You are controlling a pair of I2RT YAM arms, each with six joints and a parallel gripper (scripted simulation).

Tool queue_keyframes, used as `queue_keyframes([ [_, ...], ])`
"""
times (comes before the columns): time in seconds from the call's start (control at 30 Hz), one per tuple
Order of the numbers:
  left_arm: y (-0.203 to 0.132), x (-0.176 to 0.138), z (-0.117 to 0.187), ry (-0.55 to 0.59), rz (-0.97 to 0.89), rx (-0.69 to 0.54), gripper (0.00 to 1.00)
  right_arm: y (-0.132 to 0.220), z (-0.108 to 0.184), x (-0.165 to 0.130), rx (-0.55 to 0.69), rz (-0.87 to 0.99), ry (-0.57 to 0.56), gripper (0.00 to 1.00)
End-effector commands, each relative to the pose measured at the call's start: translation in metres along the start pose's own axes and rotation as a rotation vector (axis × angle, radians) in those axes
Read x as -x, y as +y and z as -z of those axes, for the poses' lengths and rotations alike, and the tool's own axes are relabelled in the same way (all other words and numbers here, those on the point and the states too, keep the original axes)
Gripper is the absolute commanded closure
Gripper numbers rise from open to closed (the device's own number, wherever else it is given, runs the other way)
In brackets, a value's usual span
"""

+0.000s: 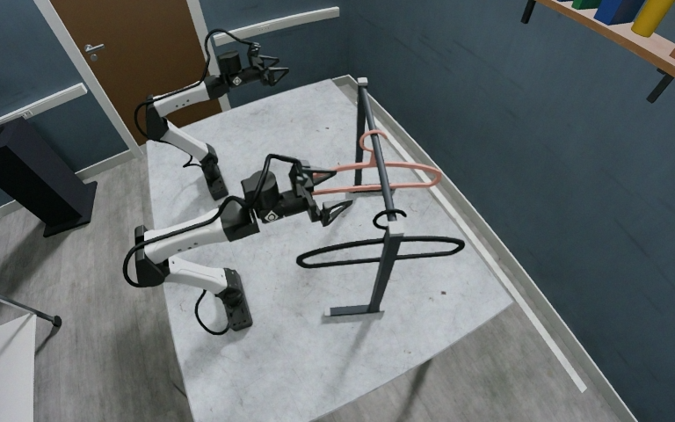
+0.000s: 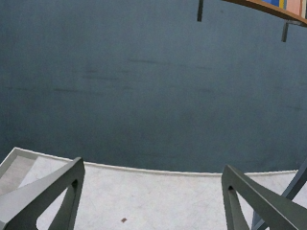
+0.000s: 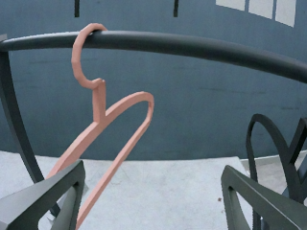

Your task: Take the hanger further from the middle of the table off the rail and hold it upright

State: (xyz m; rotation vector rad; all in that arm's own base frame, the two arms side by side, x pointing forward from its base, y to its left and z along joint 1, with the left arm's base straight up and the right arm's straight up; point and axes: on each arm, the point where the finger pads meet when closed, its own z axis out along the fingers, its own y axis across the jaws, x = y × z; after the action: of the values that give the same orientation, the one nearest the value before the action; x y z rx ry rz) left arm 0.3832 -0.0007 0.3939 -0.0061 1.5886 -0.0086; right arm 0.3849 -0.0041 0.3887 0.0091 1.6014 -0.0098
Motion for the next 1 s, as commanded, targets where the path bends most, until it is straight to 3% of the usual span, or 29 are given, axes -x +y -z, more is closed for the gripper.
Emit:
queue_keyframes([
  [0.0,0.0,0.005,0.002,-0.014,0.0,0.001,0.0,0.0,0.002,0.008,-0.002,0.002,-0.02,0.0],
  [0.53,0.0,0.005,0.002,-0.014,0.0,0.001,0.0,0.0,0.002,0.008,-0.002,0.002,-0.02,0.0],
  [0.57,0.0,0.005,0.002,-0.014,0.0,0.001,0.0,-0.012,0.01,0.02,-0.044,-0.011,-0.01,0.59],
  [0.9,0.0,0.005,0.002,-0.014,0.0,0.001,0.0,-0.085,0.037,0.034,-0.318,-0.065,0.301,0.59],
  [0.97,0.0,0.005,0.002,-0.014,0.0,0.001,0.0,-0.096,0.042,0.038,-0.308,-0.056,0.312,0.59],
])
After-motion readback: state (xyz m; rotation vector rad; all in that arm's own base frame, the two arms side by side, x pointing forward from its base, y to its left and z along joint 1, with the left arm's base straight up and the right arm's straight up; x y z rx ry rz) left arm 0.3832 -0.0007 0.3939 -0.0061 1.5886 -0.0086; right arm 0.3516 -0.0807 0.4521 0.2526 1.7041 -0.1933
